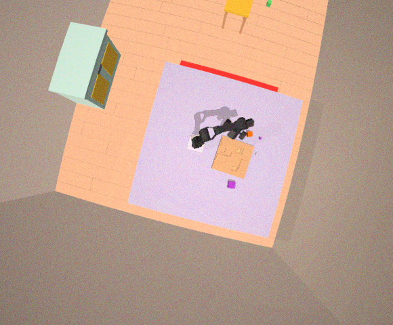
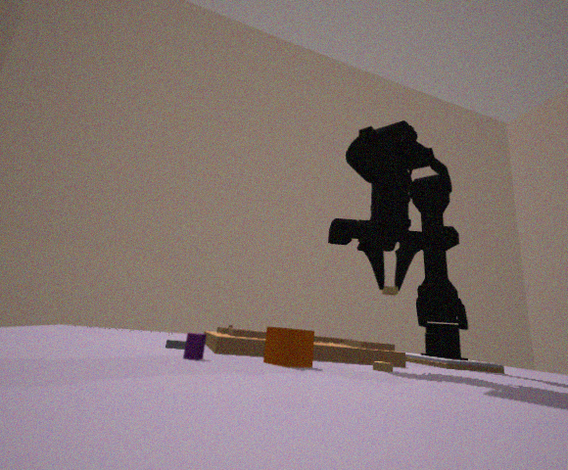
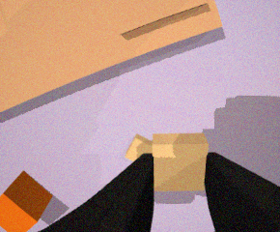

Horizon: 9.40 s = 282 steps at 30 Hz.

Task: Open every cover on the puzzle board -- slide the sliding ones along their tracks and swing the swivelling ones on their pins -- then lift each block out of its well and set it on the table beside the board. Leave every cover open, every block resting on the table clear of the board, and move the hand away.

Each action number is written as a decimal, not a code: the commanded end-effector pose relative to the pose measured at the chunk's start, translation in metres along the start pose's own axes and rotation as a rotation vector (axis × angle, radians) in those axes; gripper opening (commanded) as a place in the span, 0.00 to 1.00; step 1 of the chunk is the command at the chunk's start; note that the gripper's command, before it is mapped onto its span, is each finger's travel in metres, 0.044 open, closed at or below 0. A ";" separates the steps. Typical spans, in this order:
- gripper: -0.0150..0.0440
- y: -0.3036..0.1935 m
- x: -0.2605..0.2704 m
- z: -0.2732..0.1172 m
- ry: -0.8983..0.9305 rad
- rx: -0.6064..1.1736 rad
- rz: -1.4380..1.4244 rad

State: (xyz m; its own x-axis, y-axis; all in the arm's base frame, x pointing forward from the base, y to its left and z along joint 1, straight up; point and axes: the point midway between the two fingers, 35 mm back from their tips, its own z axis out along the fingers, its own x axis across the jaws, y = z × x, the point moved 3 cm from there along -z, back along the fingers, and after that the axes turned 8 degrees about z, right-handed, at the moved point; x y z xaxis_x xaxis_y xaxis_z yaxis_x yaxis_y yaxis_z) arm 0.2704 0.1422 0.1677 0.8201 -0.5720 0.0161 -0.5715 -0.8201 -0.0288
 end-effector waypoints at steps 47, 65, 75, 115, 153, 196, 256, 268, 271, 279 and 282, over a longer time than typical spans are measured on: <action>0.39 -0.026 -0.038 0.058 -0.005 0.002 0.003; 0.39 -0.024 -0.039 0.087 -0.005 0.001 0.003; 0.39 -0.022 -0.040 0.103 -0.005 0.001 0.003; 1.00 -0.023 -0.039 0.045 -0.005 0.002 0.002; 0.25 0.023 0.086 0.023 0.003 0.007 0.186; 0.25 0.126 0.205 0.021 0.018 -0.016 -0.569; 0.25 0.188 0.236 0.080 0.027 -0.014 0.494; 0.25 0.188 0.236 0.083 0.027 -0.014 0.494; 0.25 0.187 0.236 0.084 0.027 -0.014 0.494; 0.25 0.183 0.243 0.086 0.028 -0.014 0.494; 0.25 0.183 0.243 0.086 0.028 -0.014 0.494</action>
State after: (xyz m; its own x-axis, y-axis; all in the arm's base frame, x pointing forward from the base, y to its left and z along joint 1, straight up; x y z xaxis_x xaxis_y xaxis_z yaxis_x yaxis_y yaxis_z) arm 0.3660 -0.1452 0.0821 0.4534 -0.8908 0.0303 -0.8903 -0.4542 -0.0322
